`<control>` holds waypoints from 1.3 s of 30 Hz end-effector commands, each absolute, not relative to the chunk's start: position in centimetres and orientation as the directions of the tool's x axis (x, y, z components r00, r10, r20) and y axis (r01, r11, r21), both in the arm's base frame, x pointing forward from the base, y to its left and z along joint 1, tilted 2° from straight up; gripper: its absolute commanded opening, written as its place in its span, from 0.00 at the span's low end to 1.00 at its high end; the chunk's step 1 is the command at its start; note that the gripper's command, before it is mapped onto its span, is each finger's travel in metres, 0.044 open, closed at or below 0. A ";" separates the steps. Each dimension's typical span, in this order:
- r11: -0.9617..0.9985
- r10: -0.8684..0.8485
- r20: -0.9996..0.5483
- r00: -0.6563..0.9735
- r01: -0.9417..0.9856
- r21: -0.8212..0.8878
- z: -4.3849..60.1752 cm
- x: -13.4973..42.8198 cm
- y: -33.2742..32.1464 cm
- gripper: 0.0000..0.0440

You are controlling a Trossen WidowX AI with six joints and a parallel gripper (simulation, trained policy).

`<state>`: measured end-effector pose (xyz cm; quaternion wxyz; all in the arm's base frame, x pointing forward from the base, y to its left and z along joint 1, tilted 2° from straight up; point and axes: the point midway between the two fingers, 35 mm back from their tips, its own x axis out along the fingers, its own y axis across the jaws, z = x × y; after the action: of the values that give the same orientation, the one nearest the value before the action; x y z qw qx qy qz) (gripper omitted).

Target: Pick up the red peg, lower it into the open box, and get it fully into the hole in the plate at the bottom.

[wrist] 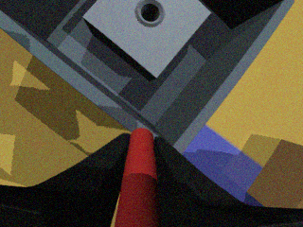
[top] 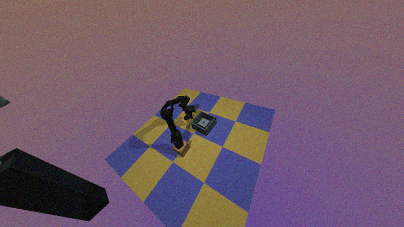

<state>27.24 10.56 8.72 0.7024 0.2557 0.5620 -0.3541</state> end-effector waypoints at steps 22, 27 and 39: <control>0.633 -0.183 -0.977 0.106 0.773 -0.035 5.1 33.9 2.3 0.00; 0.670 -0.152 -0.985 0.087 0.741 -0.038 3.4 34.0 2.0 0.02; 0.705 -0.104 -0.993 0.057 0.708 -0.033 1.9 35.4 1.1 0.45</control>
<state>34.69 1.47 1.72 0.6856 0.2429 0.6160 -0.3025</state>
